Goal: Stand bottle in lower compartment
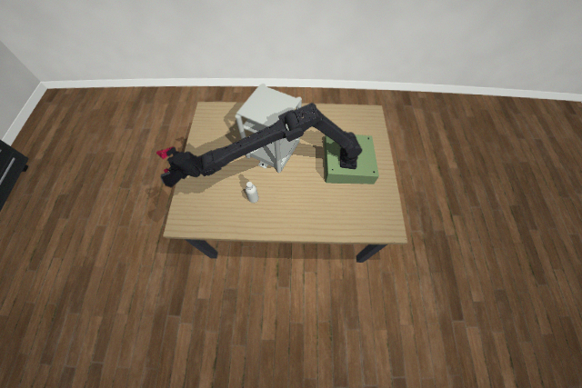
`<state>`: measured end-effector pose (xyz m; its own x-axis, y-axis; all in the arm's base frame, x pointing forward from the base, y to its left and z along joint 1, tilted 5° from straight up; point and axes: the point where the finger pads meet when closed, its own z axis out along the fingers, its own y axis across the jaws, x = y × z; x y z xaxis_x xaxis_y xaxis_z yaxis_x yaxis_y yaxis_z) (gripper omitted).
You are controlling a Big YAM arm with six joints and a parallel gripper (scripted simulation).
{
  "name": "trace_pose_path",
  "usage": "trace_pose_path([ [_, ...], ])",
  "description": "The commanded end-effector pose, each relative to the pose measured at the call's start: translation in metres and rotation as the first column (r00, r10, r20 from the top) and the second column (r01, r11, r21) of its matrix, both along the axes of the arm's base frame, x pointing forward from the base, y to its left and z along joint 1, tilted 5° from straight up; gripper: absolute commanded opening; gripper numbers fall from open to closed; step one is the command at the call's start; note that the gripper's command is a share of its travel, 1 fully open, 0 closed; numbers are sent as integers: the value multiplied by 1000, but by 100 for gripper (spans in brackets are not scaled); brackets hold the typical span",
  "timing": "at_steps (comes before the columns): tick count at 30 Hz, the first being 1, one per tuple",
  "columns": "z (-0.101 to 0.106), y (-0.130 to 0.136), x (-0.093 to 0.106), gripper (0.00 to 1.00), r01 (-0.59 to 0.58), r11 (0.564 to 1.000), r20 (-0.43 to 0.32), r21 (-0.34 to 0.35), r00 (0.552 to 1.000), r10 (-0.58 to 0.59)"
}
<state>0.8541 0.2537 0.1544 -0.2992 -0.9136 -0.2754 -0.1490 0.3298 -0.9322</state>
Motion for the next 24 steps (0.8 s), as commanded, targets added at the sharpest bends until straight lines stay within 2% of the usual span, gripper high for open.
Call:
trace_pose_path([
  [1,12,1,1,100,0,1000,16,7,1000,0],
  [17,12,1,1,100,0,1000,16,7,1000,0],
  [18,29,3,6,88,-1,1000,46,20,999,0],
  [24,29,3,6,88,-1,1000,46,20,999,0],
])
